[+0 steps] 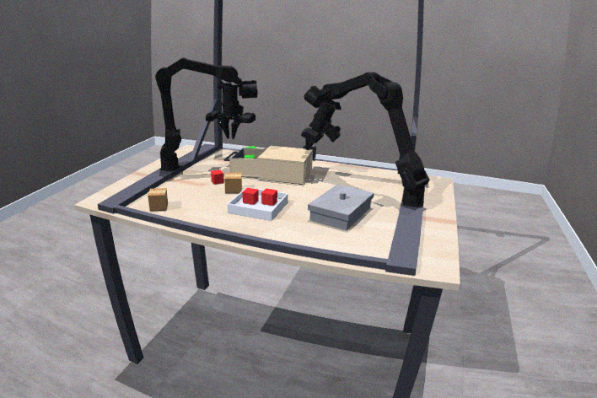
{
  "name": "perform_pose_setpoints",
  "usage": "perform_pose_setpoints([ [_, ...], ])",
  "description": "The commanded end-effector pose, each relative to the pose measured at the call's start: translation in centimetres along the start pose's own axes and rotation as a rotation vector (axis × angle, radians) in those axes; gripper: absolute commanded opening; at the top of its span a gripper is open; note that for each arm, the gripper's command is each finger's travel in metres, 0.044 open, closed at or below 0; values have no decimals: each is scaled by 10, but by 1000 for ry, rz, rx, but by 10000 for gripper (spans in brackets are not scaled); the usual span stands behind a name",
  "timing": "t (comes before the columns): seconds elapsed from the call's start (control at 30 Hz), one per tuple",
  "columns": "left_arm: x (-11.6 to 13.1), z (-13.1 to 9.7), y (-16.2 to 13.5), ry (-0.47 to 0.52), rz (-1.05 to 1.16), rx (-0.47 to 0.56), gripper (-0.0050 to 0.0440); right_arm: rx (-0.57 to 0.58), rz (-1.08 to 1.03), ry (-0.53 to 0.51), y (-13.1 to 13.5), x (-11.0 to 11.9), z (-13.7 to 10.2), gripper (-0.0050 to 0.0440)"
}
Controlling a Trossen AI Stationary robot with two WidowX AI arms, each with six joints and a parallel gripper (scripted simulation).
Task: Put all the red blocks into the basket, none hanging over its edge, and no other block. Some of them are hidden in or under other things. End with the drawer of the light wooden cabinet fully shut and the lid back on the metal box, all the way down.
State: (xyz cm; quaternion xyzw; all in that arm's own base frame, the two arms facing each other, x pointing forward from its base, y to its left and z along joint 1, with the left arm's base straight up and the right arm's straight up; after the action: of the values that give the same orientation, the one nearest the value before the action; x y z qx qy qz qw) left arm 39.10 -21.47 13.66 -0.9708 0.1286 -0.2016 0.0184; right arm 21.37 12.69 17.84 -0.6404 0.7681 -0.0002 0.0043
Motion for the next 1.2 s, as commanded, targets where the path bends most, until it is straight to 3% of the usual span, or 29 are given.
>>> perform_pose_setpoints([
  [0.0, 6, -3, -2, 21, -5, 0, -50, 19, -9, -24, 0, -1, -7, 88],
  [0.33, 6, -3, -2, 21, -5, 0, -50, 19, -9, -24, 0, -1, -7, 88],
  [0.5, 15, -27, -5, 56, -12, -8, -50, 19, -9, -24, 0, -1, -7, 88],
  [1.17, 25, -53, -7, 55, -12, -8, -50, 19, -9, -24, 0, -1, -7, 88],
])
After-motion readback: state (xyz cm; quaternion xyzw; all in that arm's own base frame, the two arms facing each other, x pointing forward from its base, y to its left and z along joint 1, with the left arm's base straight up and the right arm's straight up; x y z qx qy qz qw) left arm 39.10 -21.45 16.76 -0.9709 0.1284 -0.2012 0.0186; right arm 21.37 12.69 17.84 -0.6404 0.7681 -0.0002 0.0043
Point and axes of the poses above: on each arm, the point midway between the two fingers, 35 mm back from their tips, its own z axis out along the fingers, its own y axis across the jaws, x = y × z, the point moved 4 cm from there along -z, back along the fingers, and after that the axes turned 14 degrees about z, right-handed, at the moved point
